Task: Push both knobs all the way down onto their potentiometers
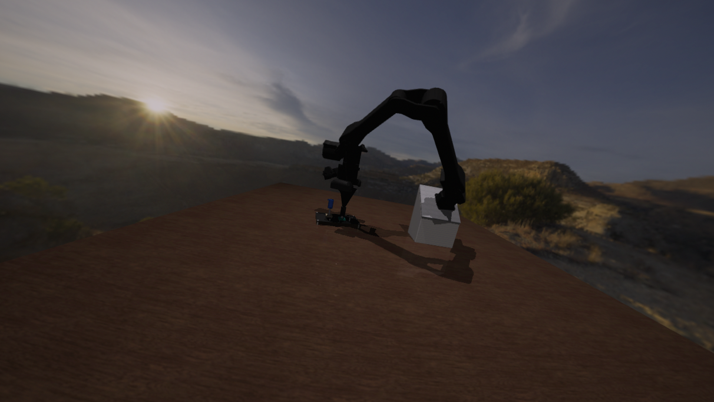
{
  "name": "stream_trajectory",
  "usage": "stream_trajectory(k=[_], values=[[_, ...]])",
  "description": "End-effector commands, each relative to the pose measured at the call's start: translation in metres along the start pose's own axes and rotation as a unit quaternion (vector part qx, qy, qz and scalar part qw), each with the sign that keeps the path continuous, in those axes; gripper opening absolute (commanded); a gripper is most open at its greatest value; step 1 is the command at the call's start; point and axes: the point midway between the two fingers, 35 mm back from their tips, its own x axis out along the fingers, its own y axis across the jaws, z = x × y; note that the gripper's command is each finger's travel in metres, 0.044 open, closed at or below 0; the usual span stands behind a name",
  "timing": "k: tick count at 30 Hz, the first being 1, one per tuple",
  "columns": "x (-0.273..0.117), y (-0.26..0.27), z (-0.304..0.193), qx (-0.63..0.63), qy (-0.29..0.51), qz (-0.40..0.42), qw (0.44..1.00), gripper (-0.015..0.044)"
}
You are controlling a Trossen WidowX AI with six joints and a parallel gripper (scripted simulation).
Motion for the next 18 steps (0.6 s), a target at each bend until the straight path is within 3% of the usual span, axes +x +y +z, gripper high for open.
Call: stream_trajectory(k=[1,18], values=[[-0.0001,0.0003,0.0,0.001,0.0,0.002,1.0,0.0],[0.0019,0.0003,0.0,0.001,0.0,0.002,1.0,0.0]])
